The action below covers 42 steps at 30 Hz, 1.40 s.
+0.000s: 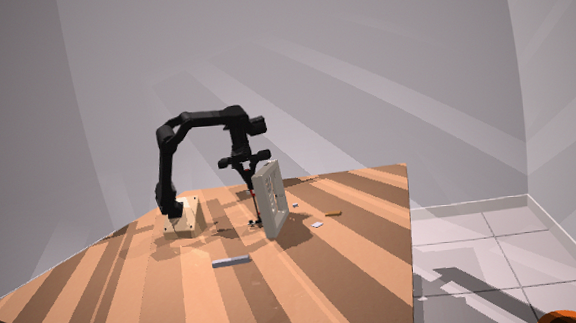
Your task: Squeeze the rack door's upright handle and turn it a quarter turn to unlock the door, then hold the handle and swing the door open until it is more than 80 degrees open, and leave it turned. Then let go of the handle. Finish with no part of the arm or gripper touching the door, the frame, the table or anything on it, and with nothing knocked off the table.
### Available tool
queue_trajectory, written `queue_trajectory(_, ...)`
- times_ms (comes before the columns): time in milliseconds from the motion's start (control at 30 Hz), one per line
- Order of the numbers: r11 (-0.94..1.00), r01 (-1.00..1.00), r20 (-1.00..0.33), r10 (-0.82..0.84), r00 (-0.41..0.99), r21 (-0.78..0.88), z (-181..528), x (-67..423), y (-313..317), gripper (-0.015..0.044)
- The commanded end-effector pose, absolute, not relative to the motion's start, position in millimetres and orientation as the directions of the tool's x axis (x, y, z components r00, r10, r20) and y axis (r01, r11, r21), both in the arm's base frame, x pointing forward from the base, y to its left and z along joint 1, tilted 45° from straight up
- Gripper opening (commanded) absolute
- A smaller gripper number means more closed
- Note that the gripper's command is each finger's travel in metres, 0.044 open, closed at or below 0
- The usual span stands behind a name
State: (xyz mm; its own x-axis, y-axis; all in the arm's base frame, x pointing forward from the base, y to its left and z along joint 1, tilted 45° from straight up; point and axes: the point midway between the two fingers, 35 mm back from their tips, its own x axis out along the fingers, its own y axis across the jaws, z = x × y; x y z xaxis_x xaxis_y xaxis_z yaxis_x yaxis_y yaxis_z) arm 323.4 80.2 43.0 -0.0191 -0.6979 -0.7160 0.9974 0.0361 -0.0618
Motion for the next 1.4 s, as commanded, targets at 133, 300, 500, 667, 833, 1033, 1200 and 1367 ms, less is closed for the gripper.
queue_trajectory(133,0.175,0.964,-0.710,-0.704,-0.020,-0.201,47.1,310.6,74.7,0.0013)
queue_trajectory(300,0.246,0.930,-0.710,-0.704,-0.020,-0.271,51.2,301.0,70.7,0.0013)
queue_trajectory(500,0.320,0.883,-0.709,-0.704,-0.021,-0.344,57.6,288.9,64.3,0.0013)
queue_trajectory(667,0.378,0.834,-0.709,-0.705,-0.022,-0.401,64.2,278.5,57.8,0.0013)
queue_trajectory(833,0.430,0.781,-0.709,-0.705,-0.022,-0.452,71.2,269.4,51.0,0.0013)
queue_trajectory(1033,0.487,0.711,-0.708,-0.705,-0.022,-0.507,80.1,259.8,42.2,0.0013)
queue_trajectory(1200,0.529,0.647,-0.708,-0.706,-0.023,-0.549,88.0,252.9,34.4,0.0013)
queue_trajectory(1367,0.568,0.578,-0.708,-0.706,-0.023,-0.586,96.2,246.9,26.3,0.0013)
